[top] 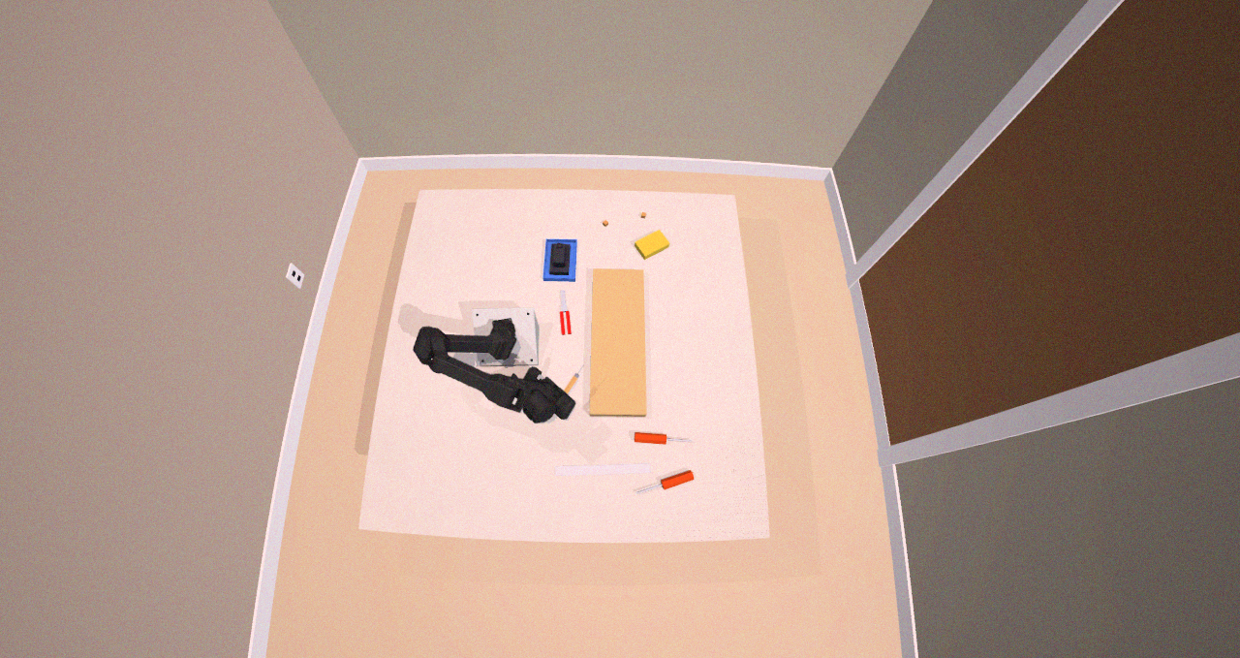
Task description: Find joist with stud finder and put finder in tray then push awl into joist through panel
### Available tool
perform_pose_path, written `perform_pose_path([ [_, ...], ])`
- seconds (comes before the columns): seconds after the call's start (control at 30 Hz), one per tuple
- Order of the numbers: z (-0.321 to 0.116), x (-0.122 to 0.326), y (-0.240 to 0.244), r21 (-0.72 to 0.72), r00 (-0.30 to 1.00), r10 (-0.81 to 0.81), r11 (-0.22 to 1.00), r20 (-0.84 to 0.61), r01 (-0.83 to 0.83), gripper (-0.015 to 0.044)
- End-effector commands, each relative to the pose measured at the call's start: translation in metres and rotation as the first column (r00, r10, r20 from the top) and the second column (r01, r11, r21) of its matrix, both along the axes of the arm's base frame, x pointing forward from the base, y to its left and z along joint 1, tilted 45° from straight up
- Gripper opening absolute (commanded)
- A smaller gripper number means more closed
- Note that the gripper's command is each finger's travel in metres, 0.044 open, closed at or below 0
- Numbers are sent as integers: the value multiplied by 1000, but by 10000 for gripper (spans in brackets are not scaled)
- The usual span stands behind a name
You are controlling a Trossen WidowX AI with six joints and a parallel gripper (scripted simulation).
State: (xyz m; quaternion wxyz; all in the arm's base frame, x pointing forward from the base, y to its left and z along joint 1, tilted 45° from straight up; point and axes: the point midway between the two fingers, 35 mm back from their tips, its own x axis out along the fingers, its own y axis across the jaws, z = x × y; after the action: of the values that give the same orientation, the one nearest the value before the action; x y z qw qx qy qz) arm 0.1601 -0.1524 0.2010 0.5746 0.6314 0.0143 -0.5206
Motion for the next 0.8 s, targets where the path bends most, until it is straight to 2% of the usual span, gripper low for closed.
perform_pose_path([
  [0.0, 4, 5, 2, -60, 993, 113, 992, -18, -114, 0],
  [0.37, 16, 19, 6, -261, 913, 386, 875, -131, -408, 0],
  [0.77, 33, 30, 12, -473, 758, 559, 596, -337, -649, 0],
])
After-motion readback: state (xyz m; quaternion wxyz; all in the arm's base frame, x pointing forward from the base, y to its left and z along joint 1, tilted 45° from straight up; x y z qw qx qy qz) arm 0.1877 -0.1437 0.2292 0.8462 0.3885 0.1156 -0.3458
